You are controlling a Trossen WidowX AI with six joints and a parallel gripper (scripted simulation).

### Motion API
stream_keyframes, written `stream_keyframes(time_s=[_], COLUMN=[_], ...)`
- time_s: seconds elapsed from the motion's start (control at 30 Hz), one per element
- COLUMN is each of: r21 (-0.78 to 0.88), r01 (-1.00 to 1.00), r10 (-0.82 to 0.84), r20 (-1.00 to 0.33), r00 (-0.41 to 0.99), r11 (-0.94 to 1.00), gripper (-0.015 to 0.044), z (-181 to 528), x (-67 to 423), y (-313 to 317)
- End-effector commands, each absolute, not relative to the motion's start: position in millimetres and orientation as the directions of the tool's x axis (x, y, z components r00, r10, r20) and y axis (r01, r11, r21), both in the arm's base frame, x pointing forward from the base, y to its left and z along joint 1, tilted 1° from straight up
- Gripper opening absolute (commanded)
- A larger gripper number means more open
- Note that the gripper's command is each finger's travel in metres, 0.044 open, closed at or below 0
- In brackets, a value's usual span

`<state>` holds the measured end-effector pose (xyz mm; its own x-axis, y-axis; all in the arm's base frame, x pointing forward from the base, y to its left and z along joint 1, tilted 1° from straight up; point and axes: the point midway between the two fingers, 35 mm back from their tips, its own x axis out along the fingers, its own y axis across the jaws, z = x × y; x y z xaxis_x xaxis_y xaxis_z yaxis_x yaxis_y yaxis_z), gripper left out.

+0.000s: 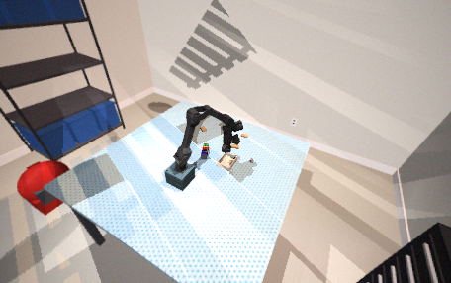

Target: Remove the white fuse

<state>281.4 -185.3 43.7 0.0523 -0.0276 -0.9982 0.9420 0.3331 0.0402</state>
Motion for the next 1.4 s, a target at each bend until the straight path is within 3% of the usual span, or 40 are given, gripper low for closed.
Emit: stream_keyframes(time_s=[0.0,1.13,1.37], r21=[0.034,0.034,0.036], r01=[0.941,0.941,0.943], r10=[-0.018,-0.018,-0.025], r20=[-0.999,-0.999,-0.999], r00=[0.043,0.043,0.047], r11=[0.336,0.336,0.332], gripper=[0.0,0.0,0.0184], z=[40.3,0.2,3.8], x=[275.5,277.1,277.7], y=[-198.3,-198.9,-199.9])
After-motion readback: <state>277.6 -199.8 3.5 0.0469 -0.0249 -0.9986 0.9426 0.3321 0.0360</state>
